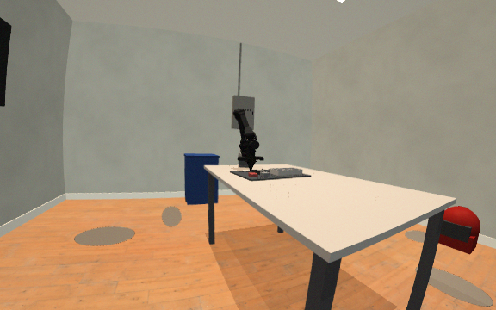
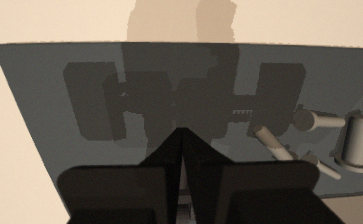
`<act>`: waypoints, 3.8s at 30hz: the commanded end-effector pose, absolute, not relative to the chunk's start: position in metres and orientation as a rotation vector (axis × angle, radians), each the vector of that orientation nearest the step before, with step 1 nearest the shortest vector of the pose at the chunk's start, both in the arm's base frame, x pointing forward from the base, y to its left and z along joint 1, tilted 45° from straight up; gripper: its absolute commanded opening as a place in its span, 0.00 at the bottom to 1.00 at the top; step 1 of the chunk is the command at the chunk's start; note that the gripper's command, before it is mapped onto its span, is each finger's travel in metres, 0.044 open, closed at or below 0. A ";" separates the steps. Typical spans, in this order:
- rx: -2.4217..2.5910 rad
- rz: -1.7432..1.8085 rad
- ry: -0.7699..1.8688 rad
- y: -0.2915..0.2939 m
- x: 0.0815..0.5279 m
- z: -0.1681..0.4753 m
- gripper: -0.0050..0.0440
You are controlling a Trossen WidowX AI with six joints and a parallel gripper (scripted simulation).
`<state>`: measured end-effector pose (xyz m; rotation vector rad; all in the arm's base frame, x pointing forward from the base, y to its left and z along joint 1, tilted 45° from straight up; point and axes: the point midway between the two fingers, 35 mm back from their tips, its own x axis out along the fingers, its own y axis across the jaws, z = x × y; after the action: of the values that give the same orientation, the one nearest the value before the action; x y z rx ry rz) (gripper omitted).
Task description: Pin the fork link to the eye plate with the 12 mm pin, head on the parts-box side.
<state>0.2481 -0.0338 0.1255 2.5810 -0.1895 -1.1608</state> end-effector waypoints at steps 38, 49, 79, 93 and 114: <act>2.583 -1.160 -0.194 -0.031 0.260 0.134 0.10; 2.583 -1.160 -0.194 -0.030 0.263 0.136 0.10; 2.583 -1.160 -0.194 -0.032 0.257 0.130 0.10; 2.583 -1.160 -0.194 -0.033 0.257 0.131 0.30; 2.528 -1.143 -0.110 -0.019 0.239 0.150 0.27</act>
<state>0.2384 -0.0250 0.1484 2.5685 -0.1776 -1.1645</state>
